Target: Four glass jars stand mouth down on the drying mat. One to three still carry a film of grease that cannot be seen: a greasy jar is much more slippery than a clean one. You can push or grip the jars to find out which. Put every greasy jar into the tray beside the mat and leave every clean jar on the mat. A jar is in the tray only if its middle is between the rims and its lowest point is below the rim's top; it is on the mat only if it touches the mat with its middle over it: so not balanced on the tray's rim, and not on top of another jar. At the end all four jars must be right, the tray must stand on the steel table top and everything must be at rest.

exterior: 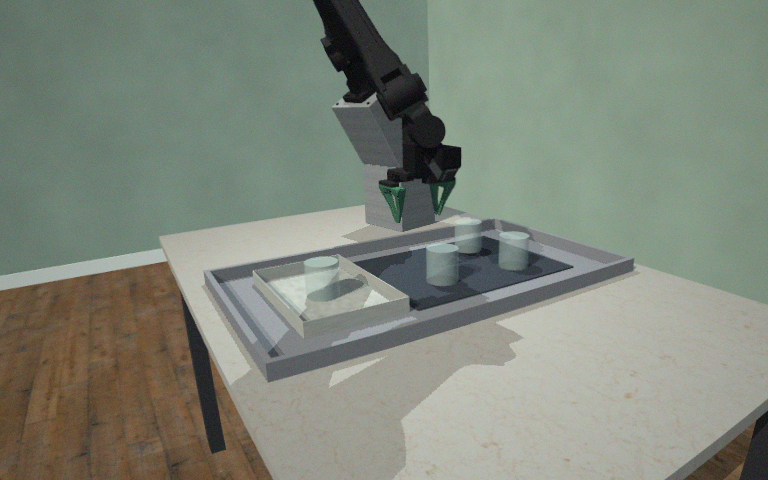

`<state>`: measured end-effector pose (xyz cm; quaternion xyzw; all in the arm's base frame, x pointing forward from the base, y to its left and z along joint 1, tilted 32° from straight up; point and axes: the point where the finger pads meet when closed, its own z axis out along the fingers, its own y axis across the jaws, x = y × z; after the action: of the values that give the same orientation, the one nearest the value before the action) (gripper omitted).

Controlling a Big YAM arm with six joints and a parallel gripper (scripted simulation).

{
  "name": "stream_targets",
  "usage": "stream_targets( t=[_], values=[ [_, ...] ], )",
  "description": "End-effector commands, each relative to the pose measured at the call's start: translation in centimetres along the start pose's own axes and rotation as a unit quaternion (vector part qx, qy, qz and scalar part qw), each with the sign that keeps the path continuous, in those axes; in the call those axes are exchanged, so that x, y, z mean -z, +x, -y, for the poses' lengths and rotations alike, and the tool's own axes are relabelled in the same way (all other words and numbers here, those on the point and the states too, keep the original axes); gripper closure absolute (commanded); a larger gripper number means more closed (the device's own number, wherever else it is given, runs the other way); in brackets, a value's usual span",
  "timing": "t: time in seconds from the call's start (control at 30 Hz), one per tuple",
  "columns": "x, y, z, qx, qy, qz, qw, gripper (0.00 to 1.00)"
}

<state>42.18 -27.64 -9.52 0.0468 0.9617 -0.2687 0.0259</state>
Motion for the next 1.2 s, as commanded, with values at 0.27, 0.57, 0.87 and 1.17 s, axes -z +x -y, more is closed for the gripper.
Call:
stream_targets(
  t=[0.27,0.57,0.87,1.17],
  values=[
    [0.5,-2.8,-9.1,-0.019,0.003,0.013,1.000,0.00],
    [0.5,-3.9,-14.7,-0.019,0.003,0.013,1.000,0.00],
    [0.5,-5.5,-21.9,-0.019,0.003,0.013,1.000,0.00],
    [-2.6,-5.6,-21.9,-0.019,0.003,0.013,1.000,0.00]
  ],
)
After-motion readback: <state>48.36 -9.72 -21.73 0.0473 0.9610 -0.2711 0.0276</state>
